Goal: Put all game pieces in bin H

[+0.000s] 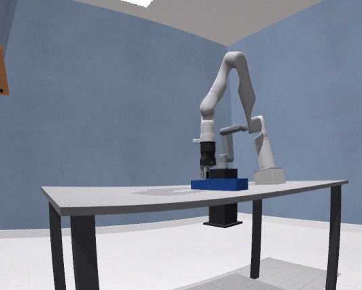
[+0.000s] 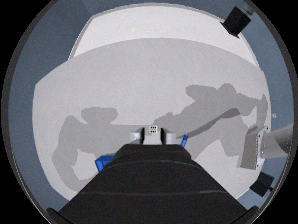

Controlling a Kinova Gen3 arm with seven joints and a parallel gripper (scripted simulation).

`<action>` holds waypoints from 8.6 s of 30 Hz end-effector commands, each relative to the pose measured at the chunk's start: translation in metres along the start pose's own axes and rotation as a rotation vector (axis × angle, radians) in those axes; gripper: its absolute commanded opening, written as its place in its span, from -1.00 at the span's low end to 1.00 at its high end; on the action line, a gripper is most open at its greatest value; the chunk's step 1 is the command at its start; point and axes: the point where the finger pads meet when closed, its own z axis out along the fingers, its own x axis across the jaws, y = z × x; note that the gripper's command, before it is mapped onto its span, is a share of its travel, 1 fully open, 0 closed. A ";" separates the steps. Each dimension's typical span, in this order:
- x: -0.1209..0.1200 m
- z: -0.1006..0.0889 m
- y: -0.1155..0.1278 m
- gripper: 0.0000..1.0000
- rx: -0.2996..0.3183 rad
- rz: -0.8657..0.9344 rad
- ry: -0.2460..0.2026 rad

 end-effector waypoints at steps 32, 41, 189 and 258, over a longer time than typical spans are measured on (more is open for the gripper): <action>0.000 0.036 -0.005 0.27 0.004 0.004 0.003; 0.001 0.042 -0.005 0.27 0.003 0.001 0.007; 0.001 -0.018 -0.005 -0.32 0.003 0.007 0.007; -0.041 -0.025 0.276 -0.32 0.004 -0.198 0.012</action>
